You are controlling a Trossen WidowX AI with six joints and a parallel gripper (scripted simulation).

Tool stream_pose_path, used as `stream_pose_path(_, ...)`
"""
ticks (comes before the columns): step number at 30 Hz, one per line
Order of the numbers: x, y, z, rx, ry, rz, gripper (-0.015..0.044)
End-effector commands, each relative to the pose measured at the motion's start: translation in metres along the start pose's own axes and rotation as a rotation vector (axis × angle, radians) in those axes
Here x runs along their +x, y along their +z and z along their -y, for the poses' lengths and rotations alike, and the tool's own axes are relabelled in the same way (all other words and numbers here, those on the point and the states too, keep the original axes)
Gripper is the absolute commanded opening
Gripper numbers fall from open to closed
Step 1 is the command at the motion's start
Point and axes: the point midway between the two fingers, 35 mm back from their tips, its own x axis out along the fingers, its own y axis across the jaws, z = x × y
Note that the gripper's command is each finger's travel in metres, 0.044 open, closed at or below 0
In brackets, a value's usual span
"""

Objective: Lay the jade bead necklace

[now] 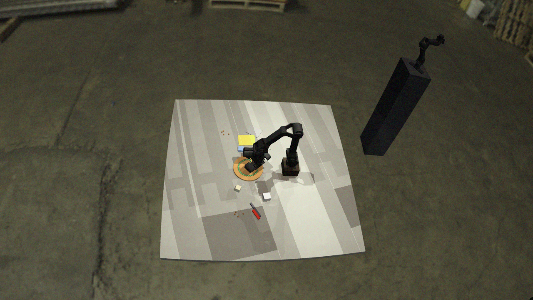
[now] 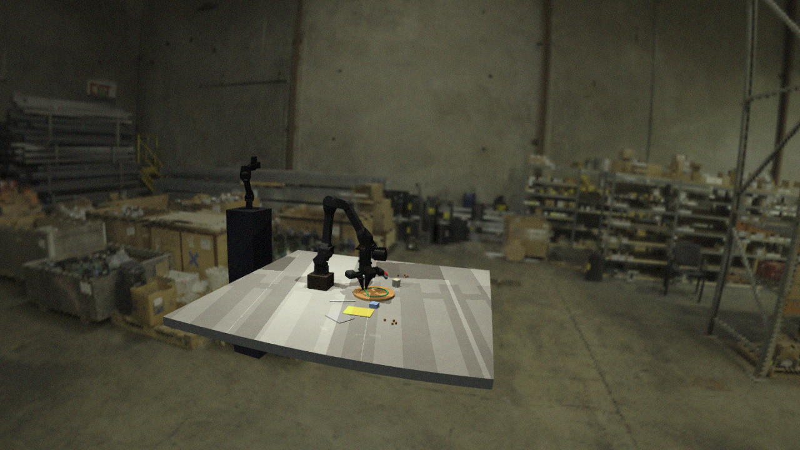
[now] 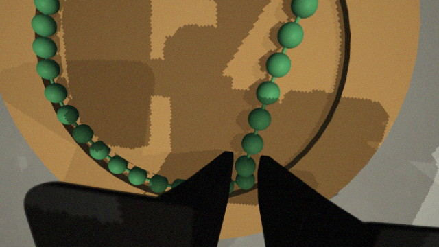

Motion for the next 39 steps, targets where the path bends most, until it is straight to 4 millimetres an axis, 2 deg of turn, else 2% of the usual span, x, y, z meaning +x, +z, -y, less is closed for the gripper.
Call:
stream_pose_path(1, 0.000, 0.000, 0.000, 0.000, 0.001, 0.000, 0.0000)
stream_pose_path(22, 0.000, 0.000, 0.000, 0.000, 0.001, 0.000, 0.0000)
stream_pose_path(29, -0.006, -0.001, 0.001, 0.000, -0.003, -0.003, 0.0000)
stream_pose_path(39, -0.006, -0.005, 0.012, 0.000, -0.004, -0.004, 0.0000)
